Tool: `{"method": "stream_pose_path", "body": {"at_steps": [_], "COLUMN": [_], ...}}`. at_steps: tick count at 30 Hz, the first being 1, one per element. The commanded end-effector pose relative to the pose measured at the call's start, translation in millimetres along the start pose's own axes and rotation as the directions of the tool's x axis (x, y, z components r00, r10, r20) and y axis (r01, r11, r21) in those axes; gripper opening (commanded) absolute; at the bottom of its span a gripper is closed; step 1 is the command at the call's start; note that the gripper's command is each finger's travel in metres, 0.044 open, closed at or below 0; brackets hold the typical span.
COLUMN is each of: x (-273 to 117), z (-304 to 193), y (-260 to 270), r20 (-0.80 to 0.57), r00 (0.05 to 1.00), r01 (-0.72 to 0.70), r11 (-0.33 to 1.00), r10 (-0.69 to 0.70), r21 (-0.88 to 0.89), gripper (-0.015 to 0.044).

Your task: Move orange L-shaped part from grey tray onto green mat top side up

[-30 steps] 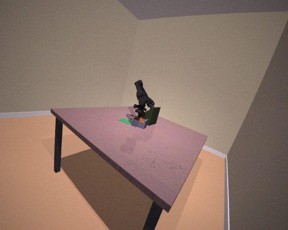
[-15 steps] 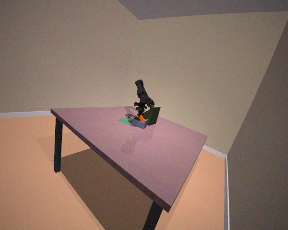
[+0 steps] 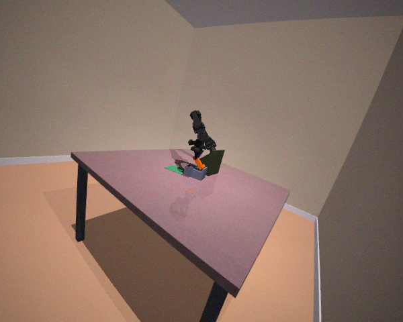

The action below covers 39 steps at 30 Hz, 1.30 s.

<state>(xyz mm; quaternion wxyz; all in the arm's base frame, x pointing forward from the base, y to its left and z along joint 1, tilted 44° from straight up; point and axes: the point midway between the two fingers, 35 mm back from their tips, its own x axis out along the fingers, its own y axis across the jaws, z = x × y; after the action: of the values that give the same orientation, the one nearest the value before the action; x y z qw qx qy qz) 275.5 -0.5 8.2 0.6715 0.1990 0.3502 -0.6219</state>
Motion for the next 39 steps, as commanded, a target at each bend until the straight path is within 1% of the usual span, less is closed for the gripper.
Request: {"method": "stream_pose_path", "body": {"at_steps": [1, 7, 17, 39], "x": [-8.2, -17.6, -19.7, -15.1], "z": [-0.8, -0.8, 2.0, 99.8], "y": [2.0, 1.9, 1.5, -8.2], "r20": [-0.006, -0.006, -0.006, -0.001], "r00": [1.0, 1.0, 1.0, 1.0], "r01": [-0.007, -0.007, -0.007, -0.006], "r11": [1.0, 1.0, 1.0, 1.0], "r10": [0.007, 0.007, 0.007, 0.006], "r21": [0.005, 0.005, 0.004, 0.005], "gripper": [0.0, 0.0, 0.0, 0.0]}}
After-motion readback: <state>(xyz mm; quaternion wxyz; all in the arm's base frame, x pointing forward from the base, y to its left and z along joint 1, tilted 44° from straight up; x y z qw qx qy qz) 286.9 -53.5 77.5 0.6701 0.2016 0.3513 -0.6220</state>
